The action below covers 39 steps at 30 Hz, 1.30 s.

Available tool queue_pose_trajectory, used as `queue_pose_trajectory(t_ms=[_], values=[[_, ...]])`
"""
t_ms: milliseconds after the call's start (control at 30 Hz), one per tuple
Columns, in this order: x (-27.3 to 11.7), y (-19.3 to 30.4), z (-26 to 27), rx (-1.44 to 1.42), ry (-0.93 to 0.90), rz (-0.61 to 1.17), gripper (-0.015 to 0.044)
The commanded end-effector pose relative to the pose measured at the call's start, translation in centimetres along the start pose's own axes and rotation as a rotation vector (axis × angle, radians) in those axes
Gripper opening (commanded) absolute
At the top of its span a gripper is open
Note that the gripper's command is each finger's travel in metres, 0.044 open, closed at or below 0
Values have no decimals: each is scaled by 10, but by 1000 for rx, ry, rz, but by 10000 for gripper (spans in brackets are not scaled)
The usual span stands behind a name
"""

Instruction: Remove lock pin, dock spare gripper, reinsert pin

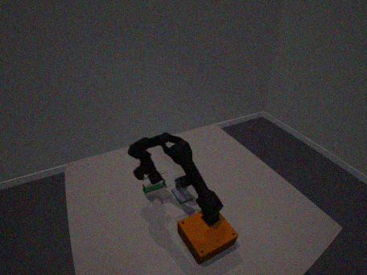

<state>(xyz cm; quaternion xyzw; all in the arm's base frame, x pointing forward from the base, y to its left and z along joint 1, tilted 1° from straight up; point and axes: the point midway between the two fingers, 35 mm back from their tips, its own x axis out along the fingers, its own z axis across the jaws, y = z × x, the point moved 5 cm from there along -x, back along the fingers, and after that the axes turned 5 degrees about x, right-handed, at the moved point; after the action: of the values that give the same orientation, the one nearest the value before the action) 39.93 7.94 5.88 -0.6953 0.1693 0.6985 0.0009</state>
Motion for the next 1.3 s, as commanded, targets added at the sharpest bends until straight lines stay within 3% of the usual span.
queue_pose_trajectory(t_ms=[0,500,1267], values=[[-14,4,-2,5,13,-3,0],[-9,2,1,-8,11,-6,0],[-28,9,66,-18,7,-8,0]])
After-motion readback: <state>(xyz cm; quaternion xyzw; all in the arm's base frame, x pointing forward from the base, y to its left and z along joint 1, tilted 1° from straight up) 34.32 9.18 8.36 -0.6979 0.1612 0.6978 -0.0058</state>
